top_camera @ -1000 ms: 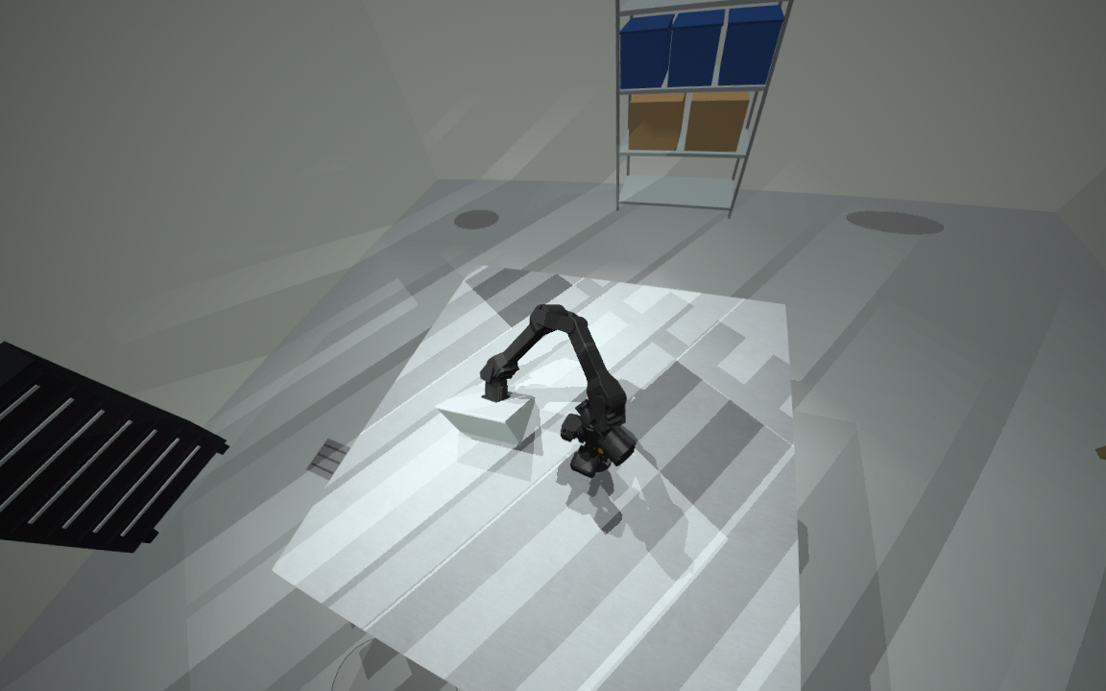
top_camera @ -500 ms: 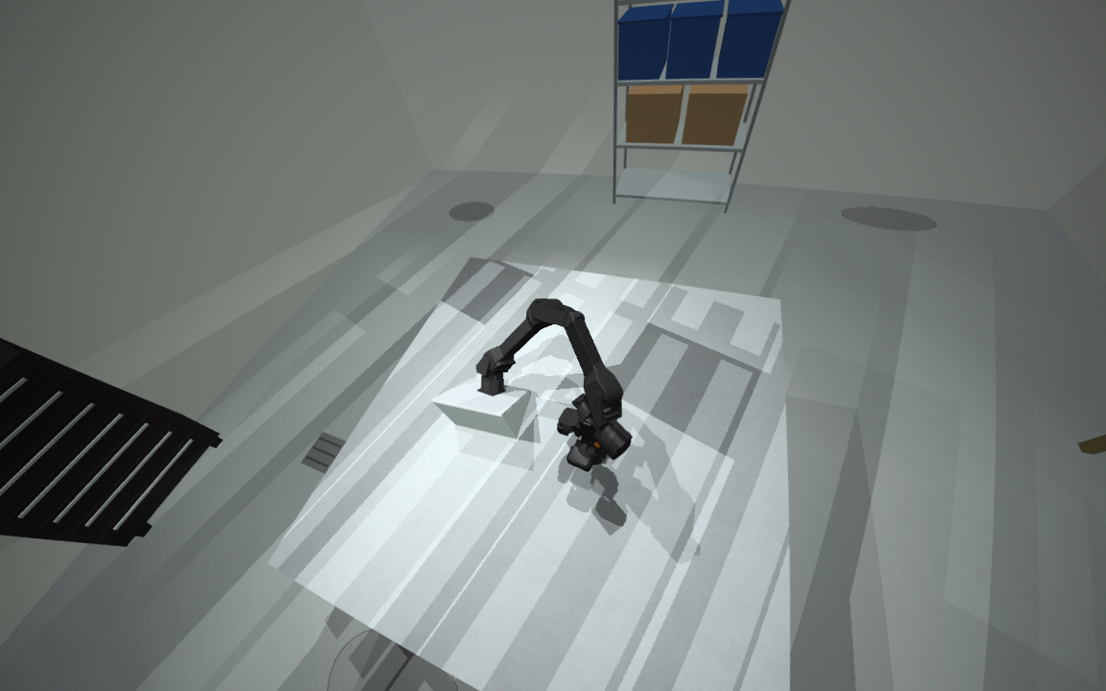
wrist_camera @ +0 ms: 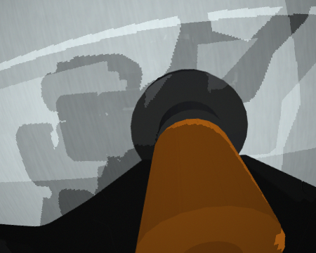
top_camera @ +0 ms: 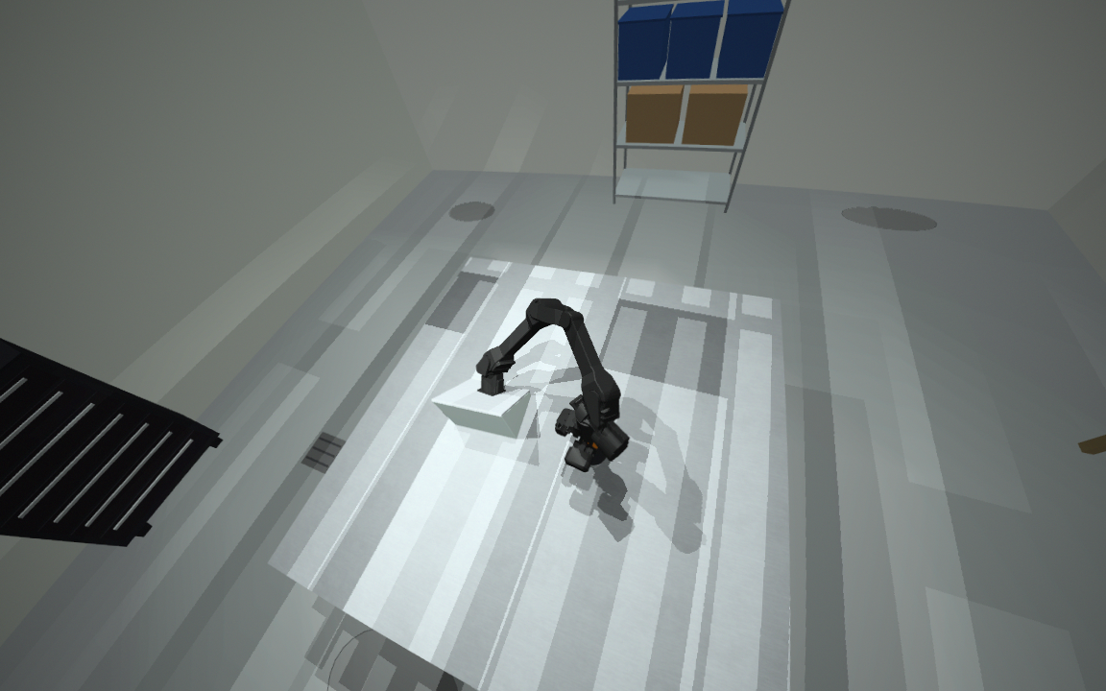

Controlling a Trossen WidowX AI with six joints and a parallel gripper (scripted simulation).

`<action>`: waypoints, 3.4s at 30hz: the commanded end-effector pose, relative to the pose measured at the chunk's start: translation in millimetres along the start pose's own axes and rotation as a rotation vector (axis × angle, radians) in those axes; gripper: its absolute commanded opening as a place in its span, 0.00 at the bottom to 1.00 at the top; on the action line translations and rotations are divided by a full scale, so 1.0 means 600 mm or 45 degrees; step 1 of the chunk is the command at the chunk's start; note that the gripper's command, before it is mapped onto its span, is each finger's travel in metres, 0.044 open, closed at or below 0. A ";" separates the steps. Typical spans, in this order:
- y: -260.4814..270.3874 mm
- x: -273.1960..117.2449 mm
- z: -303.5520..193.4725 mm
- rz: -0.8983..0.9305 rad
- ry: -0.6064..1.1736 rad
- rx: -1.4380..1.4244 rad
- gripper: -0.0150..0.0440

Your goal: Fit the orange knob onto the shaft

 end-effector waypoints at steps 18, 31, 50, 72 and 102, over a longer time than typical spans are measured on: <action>-0.004 -0.010 -0.006 0.001 0.007 0.268 0.25; -0.004 -0.009 -0.010 0.001 0.007 0.268 0.25; -0.001 0.000 -0.002 0.001 0.007 0.268 0.25; 0.000 0.020 -0.003 0.001 0.007 0.227 0.25; -0.003 0.027 -0.004 0.002 0.001 0.216 1.00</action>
Point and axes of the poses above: the point midway between the two fingers, 35 mm back from their tips, its own x axis out along the fingers, its own y axis across the jaws, z = x × y, the point moved 5 cm from there along -x, back along the fingers, and after that the axes turned 4 degrees about -x, right-handed, at the moved point
